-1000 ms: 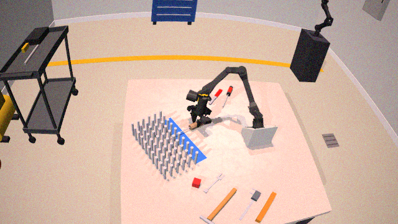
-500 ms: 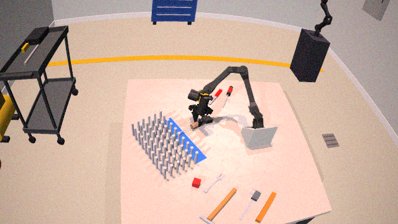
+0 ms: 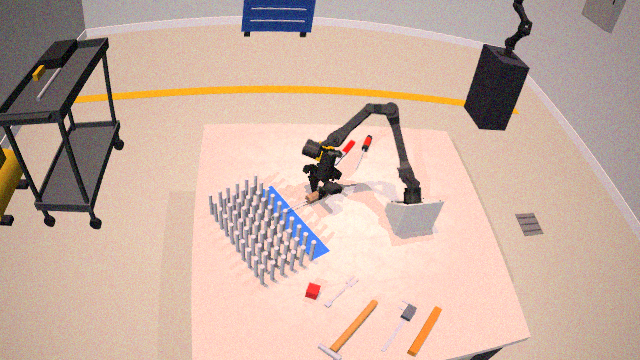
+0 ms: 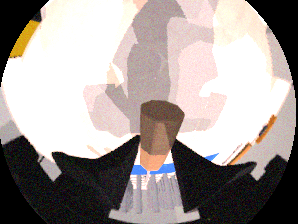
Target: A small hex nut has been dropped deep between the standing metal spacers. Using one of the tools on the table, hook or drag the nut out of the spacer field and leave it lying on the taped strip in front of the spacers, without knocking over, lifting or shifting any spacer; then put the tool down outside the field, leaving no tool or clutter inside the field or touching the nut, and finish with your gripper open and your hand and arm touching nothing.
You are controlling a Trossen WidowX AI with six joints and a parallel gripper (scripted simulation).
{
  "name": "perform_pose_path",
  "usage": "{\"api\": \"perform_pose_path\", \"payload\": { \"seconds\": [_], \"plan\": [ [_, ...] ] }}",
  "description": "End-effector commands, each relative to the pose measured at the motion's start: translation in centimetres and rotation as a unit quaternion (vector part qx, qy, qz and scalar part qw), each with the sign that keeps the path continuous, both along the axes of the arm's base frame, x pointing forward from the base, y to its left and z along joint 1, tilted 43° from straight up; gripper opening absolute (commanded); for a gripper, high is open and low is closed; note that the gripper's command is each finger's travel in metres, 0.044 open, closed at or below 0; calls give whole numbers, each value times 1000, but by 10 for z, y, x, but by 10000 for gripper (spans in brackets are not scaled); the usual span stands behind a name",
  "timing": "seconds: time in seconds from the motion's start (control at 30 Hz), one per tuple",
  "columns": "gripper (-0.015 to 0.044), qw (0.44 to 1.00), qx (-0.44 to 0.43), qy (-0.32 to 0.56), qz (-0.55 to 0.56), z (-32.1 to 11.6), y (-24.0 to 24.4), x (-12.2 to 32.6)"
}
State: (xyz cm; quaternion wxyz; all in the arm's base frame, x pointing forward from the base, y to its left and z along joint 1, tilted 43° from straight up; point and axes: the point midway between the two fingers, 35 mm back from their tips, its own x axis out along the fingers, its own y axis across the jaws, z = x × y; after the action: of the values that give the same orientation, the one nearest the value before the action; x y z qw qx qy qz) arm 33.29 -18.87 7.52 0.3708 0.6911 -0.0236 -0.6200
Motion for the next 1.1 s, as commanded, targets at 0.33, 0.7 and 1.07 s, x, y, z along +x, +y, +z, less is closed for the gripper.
{"api": "perform_pose_path", "payload": {
  "seconds": [0.33, 0.7, 1.07],
  "plan": [
    [0, 1000, 2, -1, 2, 3, -3, -10],
    [0, 1000, 1, -1, 2, 5, -6, -18],
    [0, 1000, 1, 0, 2, 7, -9, -26]
  ]
}}
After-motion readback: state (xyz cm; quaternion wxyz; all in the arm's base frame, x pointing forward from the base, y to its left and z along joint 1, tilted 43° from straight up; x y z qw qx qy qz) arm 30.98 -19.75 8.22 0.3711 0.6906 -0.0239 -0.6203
